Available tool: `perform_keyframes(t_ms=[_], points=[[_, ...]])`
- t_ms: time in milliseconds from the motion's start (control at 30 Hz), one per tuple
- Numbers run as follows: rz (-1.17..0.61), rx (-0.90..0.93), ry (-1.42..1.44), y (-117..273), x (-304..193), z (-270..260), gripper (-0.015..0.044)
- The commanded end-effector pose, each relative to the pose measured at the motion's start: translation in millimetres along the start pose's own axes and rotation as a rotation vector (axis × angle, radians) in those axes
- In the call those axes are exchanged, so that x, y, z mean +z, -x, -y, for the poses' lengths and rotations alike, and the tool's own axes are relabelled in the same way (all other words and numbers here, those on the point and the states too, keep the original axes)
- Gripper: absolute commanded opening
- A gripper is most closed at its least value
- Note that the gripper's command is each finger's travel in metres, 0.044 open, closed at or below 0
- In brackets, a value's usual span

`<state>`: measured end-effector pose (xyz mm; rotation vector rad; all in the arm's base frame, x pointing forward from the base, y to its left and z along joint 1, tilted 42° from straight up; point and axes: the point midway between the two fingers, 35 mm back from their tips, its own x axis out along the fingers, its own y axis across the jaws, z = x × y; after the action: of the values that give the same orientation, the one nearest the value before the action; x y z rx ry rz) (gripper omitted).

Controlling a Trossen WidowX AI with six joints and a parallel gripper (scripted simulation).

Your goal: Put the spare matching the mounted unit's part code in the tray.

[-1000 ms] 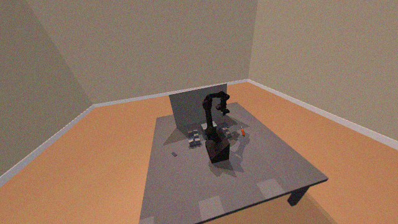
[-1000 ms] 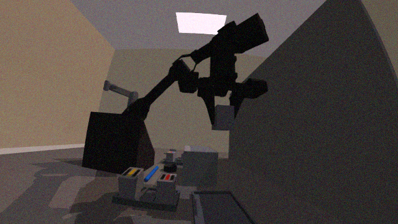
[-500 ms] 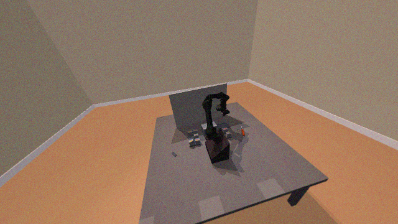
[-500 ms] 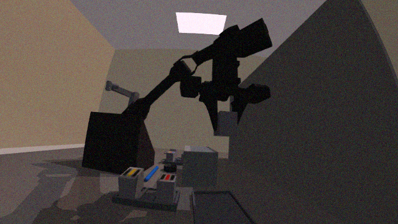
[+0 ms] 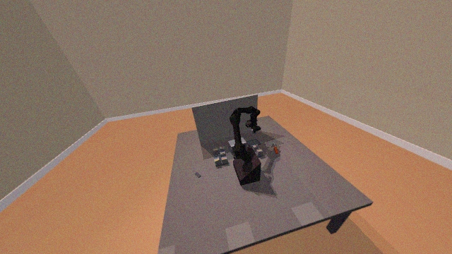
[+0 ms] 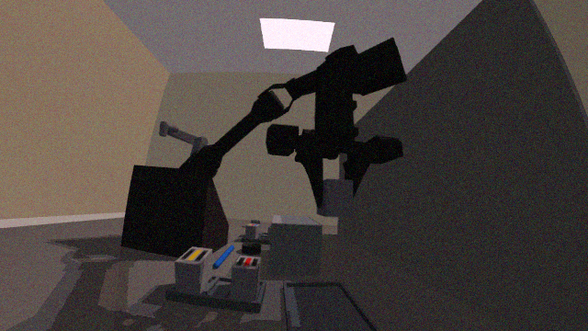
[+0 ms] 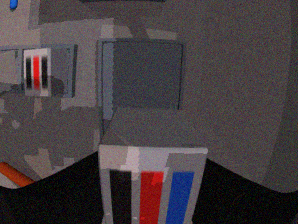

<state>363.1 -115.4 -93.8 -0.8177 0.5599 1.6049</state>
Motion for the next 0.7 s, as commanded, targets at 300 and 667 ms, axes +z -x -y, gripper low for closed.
perform_keyframes(t_ms=[300,667], points=[[0.008,0.0,-0.008,-17.8,-0.3,0.2,0.0],[0.008,0.0,-0.008,-31.3,-0.4,0.9,0.0]])
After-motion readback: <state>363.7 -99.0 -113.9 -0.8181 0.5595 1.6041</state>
